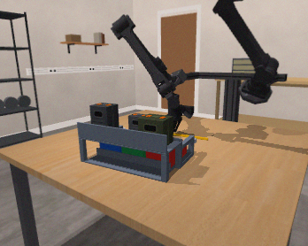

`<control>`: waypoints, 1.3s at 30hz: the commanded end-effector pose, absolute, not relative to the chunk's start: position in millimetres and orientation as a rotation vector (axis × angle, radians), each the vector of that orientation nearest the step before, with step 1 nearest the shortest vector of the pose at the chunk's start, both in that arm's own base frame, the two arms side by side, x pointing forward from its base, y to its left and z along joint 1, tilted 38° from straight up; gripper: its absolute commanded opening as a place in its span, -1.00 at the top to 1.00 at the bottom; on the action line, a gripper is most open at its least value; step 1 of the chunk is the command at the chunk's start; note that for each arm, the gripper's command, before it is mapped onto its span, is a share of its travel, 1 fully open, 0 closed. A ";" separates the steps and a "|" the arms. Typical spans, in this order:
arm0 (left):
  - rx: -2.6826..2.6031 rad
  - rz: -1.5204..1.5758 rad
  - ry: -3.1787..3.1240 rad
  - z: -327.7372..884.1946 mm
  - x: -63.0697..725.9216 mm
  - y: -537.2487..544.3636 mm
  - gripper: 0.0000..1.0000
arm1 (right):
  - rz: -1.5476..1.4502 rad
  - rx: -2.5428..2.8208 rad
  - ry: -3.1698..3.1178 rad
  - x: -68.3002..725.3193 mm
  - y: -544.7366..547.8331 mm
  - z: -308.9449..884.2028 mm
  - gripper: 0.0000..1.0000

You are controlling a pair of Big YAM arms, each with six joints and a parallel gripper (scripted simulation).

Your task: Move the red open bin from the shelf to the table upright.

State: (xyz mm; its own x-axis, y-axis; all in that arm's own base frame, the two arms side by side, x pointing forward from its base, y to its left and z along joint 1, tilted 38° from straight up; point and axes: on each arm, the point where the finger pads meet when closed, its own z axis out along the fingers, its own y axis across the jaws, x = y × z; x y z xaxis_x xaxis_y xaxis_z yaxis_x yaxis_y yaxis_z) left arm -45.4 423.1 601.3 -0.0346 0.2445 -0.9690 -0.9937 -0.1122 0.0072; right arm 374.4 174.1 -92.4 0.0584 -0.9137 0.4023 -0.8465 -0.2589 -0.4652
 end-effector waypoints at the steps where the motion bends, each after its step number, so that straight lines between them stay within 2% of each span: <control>1: -1.057 1.435 0.938 638.8 -48.4 409.0 -1.00 | -0.975 -2.199 1.827 368.1 183.0 -79.4 0.15; 39: -1.057 1.435 0.938 638.8 -48.4 409.0 -1.00 | -0.973 -2.182 1.839 328.5 212.1 -9.5 0.15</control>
State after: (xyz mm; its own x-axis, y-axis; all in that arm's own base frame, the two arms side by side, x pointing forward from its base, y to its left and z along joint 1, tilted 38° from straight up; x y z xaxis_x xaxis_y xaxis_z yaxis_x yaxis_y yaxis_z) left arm -45.4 423.1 601.3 -0.0346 0.2445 -0.9690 -0.9937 -0.1122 0.0072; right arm 325.5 204.1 -16.8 0.0580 -0.9155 0.3982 -0.8440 -0.2580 -0.4703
